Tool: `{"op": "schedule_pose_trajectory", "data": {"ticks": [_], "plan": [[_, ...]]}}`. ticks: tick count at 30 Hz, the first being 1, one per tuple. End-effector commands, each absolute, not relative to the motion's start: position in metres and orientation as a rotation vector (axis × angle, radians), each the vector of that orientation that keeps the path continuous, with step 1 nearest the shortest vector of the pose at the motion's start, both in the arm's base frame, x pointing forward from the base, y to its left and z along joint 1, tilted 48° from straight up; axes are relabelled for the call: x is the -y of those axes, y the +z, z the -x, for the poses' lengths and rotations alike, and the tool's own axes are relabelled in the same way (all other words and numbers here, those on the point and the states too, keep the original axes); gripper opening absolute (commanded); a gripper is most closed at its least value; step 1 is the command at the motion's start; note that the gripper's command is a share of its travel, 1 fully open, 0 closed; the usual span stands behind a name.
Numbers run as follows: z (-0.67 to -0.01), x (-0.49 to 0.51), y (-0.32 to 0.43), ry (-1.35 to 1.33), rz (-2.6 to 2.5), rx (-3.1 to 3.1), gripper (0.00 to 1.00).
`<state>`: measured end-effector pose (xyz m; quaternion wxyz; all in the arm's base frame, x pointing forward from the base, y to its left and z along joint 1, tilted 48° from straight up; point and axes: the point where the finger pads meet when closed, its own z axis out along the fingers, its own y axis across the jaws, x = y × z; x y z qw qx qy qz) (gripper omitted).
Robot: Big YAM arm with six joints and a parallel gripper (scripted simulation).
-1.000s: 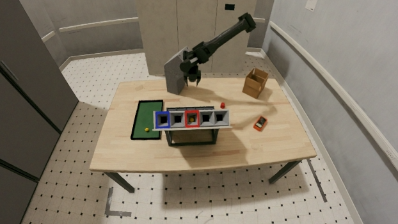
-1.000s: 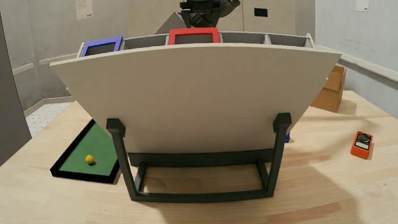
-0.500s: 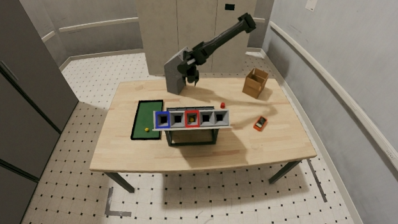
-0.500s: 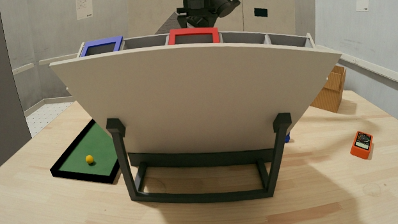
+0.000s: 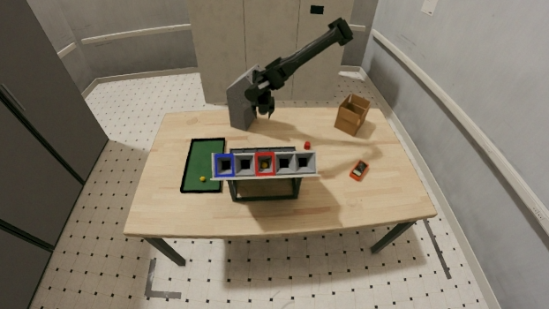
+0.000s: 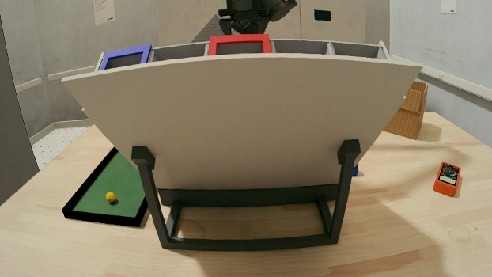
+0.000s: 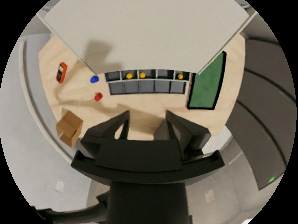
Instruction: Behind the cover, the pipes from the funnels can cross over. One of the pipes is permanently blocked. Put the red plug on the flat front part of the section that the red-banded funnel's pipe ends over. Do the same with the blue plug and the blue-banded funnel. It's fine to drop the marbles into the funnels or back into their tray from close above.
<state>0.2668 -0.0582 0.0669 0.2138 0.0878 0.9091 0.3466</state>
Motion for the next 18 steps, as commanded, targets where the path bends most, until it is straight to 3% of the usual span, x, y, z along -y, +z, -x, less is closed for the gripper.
{"op": "schedule_pose_trajectory", "data": {"ticks": [1, 15, 16, 18], "plan": [[-0.2697, 0.0616, 0.0697, 0.950, -0.239, -2.515, 0.59], [-0.2697, 0.0616, 0.0697, 0.950, -0.239, -2.515, 0.59], [-0.2697, 0.0616, 0.0697, 0.950, -0.239, -2.515, 0.80], [-0.2697, 0.0616, 0.0697, 0.950, -0.239, -2.515, 0.80]]}}
